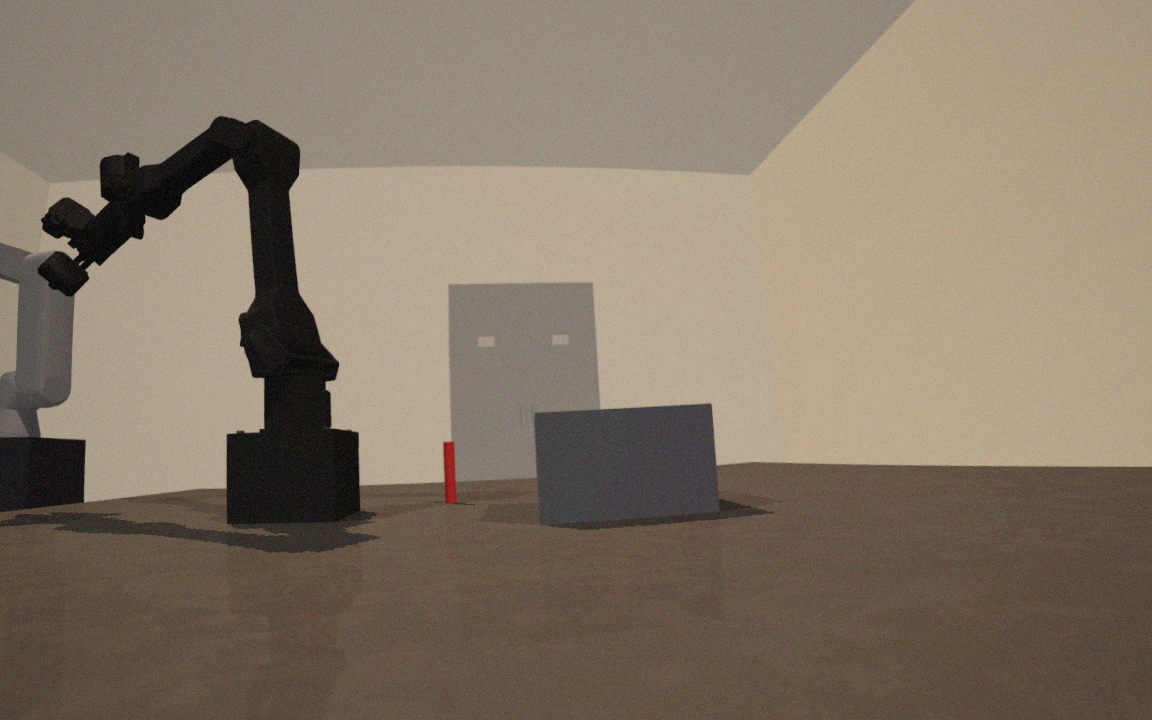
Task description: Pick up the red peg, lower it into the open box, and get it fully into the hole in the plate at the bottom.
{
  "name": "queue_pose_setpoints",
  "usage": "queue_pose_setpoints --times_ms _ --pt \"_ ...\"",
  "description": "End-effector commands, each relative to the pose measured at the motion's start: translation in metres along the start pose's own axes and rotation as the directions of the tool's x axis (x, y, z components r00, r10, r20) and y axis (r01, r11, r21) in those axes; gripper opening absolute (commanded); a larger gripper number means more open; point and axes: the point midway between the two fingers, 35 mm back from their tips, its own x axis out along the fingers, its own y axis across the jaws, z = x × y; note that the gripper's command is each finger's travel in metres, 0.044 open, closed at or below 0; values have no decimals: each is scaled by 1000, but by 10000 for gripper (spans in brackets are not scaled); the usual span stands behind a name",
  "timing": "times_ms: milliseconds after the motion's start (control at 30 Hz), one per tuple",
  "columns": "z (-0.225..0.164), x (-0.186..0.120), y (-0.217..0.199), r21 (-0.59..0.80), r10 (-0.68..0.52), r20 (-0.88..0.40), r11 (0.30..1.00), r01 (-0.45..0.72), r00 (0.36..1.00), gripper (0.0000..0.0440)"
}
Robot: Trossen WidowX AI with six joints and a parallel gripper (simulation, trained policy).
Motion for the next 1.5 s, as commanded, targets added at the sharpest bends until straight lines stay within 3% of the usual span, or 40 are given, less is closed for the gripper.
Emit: queue_pose_setpoints --times_ms 0,133,433,700,1067,1467 --pt "-7 -2 -6 12 -13 -17 1000 13 1000 412" --pt "-47 -9 -28 91 -50 -108 994 60 993 440" --pt "-145 -40 -61 293 -66 -322 942 165 944 432" --pt "-221 -82 -77 440 -53 -492 846 300 869 423" --pt "-305 -156 -90 560 -18 -676 637 530 736 414" --pt "-367 -247 -95 554 30 -816 325 767 577 411"
